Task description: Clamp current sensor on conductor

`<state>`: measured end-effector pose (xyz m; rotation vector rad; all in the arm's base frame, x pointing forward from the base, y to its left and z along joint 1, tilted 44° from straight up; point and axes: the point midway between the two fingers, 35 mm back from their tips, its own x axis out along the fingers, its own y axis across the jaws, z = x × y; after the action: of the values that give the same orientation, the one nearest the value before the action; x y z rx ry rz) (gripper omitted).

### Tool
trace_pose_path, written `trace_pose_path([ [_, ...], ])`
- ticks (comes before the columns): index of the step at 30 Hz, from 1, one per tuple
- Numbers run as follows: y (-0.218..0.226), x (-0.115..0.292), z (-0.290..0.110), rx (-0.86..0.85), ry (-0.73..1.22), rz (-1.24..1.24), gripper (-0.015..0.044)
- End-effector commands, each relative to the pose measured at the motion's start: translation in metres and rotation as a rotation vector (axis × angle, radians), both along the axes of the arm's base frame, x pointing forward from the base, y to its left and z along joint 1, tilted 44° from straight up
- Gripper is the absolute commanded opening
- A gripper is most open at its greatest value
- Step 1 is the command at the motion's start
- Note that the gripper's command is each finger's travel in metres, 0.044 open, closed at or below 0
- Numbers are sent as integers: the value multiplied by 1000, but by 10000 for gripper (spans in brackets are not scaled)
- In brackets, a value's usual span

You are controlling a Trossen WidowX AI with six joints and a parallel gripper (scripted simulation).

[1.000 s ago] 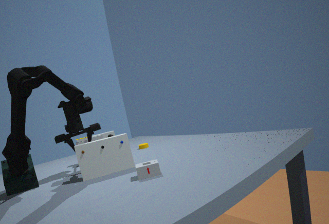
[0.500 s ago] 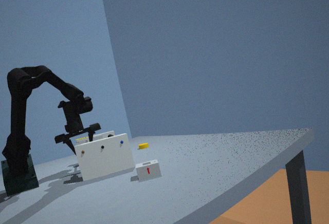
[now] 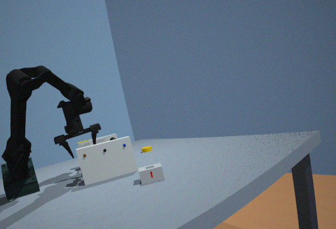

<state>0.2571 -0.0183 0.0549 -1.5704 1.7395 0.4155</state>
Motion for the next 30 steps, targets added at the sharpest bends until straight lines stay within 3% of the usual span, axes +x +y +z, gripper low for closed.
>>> trace_pose_path([
  [1, 30, -3, 25, -16, -52, 54, 440],
  [6, 64, -18, 58, -41, -113, 118, 440],
  [30, 64, -18, 58, -41, -113, 118, 440],
])
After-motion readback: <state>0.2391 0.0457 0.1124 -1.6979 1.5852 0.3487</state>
